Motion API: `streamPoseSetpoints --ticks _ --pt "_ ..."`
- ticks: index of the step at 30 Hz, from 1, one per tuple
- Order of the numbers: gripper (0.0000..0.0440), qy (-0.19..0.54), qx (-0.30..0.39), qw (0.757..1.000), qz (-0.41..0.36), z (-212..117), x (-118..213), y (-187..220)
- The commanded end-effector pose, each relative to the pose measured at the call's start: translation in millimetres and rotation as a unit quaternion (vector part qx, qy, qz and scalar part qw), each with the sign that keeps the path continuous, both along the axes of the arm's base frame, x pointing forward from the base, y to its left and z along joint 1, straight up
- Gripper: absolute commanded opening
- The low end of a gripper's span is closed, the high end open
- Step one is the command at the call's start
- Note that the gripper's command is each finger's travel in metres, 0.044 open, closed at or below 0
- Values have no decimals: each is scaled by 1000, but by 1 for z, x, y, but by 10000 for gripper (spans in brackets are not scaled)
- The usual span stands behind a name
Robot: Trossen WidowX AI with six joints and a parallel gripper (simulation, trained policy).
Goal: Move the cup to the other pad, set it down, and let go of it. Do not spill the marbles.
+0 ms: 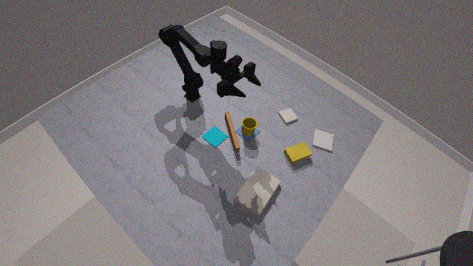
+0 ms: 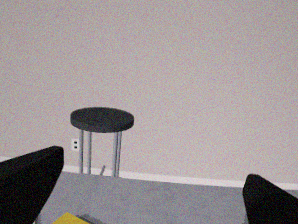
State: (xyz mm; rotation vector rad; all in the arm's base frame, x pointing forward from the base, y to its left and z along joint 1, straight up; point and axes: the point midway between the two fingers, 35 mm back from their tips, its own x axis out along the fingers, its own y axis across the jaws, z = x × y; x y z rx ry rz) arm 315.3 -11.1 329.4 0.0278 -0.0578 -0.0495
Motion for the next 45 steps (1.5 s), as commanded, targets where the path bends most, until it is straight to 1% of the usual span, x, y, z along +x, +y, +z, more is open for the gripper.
streamPoseSetpoints --ticks 1,9,11,17,29,37,45 --pt "374 0 1 1000 0 1 0 0" --pt "164 21 14 1000 -2 5 3 0" --pt "123 29 20 999 -2 5 4 0" --pt "120 54 46 997 3 7 9 2" --pt "138 108 111 988 12 10 23 10" --pt "147 147 158 976 10 10 31 15" --pt "156 189 207 960 3 9 39 19"
